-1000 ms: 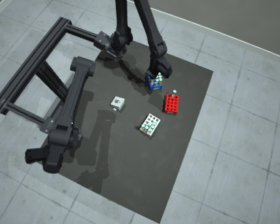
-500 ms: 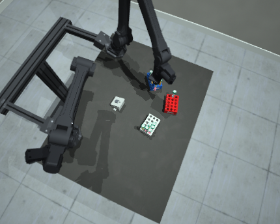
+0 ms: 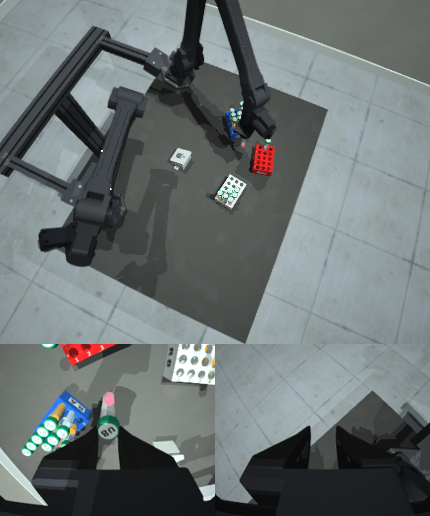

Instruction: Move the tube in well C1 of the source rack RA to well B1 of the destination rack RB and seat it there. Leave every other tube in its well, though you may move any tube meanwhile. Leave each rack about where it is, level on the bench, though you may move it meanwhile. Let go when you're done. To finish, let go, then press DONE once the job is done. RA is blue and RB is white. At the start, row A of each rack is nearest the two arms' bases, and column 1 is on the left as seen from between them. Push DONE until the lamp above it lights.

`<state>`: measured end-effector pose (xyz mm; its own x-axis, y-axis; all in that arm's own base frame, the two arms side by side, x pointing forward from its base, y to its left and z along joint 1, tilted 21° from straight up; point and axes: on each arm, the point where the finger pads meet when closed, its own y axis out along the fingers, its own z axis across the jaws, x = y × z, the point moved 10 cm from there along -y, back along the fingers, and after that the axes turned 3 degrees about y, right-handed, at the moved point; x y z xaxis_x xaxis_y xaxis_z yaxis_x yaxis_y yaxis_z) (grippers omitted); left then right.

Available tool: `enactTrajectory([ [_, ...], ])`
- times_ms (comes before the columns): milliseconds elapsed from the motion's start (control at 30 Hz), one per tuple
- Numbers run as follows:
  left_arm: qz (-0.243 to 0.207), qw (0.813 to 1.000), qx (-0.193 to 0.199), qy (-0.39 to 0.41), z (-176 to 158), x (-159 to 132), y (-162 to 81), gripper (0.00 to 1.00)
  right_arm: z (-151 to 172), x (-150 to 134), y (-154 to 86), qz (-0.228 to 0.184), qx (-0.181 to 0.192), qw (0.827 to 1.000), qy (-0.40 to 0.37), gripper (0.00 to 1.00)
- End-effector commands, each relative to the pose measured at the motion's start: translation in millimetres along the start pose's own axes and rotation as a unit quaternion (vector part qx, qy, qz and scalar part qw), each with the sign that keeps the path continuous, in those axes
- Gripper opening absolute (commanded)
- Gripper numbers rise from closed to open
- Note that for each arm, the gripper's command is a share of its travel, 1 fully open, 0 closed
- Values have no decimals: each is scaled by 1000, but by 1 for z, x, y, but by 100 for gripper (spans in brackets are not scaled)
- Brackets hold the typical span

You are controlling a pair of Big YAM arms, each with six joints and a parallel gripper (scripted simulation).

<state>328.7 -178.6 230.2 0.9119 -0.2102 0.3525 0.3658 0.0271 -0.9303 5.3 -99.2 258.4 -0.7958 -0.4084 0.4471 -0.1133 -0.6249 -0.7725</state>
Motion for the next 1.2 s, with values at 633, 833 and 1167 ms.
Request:
enactTrajectory([
  [633,7,986,4,-168,-20,30,7,0,6,6,-11,-7,15,1000,4,30],
  [833,6,964,5,-266,-20,30,7,0,6,6,-11,-7,15,1000,4,30],
  [1167,6,920,6,-392,-20,30,7,0,6,6,-11,-7,15,1000,4,30],
])
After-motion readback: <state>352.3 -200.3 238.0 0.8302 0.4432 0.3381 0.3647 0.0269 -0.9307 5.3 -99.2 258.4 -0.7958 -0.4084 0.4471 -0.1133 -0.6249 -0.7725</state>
